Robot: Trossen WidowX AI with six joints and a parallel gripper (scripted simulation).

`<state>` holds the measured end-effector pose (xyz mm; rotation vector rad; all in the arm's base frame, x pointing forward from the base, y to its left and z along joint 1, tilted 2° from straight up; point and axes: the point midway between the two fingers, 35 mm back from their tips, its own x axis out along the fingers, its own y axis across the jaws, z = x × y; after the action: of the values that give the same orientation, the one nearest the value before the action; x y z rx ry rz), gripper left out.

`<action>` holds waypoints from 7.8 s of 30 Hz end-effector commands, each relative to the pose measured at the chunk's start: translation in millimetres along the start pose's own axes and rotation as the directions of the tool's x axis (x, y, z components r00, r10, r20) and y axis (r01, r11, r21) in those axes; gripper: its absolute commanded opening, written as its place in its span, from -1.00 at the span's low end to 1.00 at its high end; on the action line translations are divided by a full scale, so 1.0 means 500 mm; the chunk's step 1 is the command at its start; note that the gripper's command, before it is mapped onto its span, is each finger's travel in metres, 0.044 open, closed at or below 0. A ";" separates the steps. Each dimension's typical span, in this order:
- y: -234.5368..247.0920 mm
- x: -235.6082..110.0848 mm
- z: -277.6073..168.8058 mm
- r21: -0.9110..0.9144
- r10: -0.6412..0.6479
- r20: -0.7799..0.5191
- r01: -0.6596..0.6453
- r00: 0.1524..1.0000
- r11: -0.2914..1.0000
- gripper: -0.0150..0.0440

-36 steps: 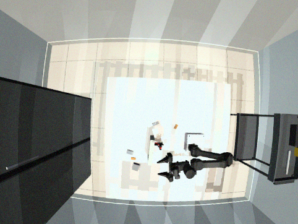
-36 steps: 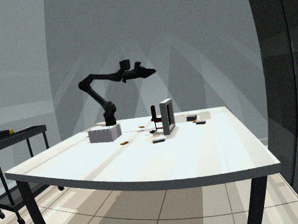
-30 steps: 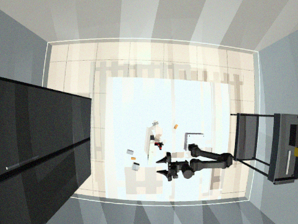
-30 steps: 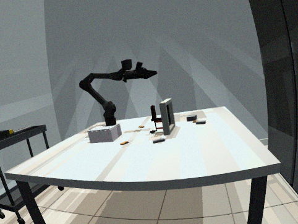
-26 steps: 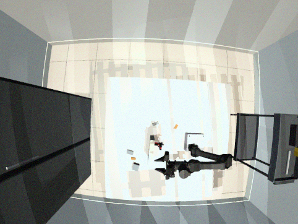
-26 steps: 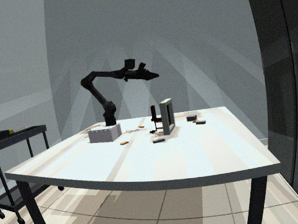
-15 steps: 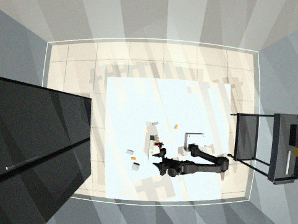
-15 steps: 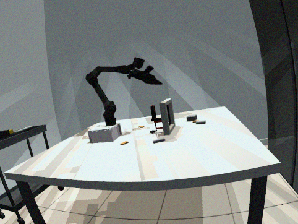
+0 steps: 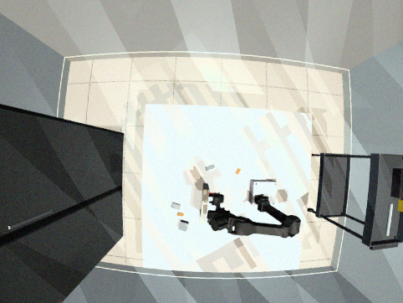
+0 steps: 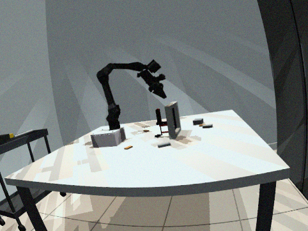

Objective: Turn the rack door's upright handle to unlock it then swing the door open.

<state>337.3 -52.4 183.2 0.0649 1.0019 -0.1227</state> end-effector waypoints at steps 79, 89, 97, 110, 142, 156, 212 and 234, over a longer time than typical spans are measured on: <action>-0.036 0.131 -0.167 0.095 0.031 -0.521 0.022 0.853 0.995 -0.30; -0.036 0.131 -0.167 0.122 0.031 -0.521 0.039 0.853 0.992 -0.42; -0.036 0.131 -0.167 0.431 0.031 -0.521 0.232 0.853 0.872 -0.42; -0.036 0.131 -0.167 0.786 0.031 -0.521 0.465 0.853 0.407 -0.42; -0.036 0.131 -0.167 0.765 0.031 -0.521 0.482 0.853 -0.427 -0.06; -0.036 0.131 -0.167 0.839 0.031 -0.521 0.518 0.853 -0.169 0.50; -0.036 0.131 -0.167 -0.725 0.031 -0.521 -0.461 0.853 0.511 0.50; -0.036 0.131 -0.167 -0.852 0.031 -0.521 -0.517 0.853 -0.082 0.46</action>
<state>300.2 -66.4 83.5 -1.1552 1.2056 1.1550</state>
